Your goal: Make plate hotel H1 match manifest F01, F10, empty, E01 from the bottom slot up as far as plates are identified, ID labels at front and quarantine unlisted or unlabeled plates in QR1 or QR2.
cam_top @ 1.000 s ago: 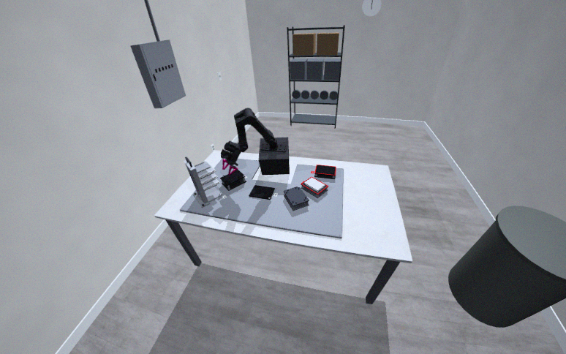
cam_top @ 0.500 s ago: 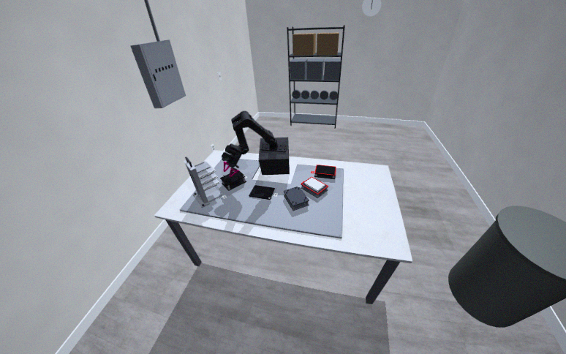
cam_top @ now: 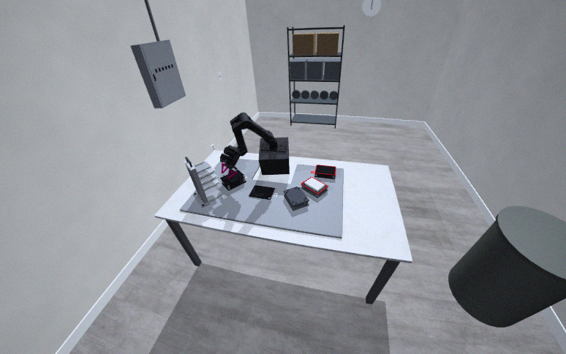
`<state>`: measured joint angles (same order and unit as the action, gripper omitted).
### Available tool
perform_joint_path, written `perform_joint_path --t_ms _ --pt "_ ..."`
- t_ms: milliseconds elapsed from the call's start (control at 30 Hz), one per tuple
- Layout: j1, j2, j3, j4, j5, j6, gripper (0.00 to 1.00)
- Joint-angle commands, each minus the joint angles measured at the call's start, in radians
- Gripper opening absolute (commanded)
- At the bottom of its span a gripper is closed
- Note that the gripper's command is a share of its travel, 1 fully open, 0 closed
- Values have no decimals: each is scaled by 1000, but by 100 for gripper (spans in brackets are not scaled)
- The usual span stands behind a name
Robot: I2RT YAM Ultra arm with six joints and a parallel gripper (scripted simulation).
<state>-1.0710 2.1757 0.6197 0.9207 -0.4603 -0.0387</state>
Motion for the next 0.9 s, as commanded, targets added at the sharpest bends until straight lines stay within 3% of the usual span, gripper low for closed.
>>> perform_joint_path --t_ms 0,267,867 --pt "1 -3 19 -9 8 6 100" --pt "13 9 58 -33 18 14 100" --pt "13 9 58 -33 18 14 100"
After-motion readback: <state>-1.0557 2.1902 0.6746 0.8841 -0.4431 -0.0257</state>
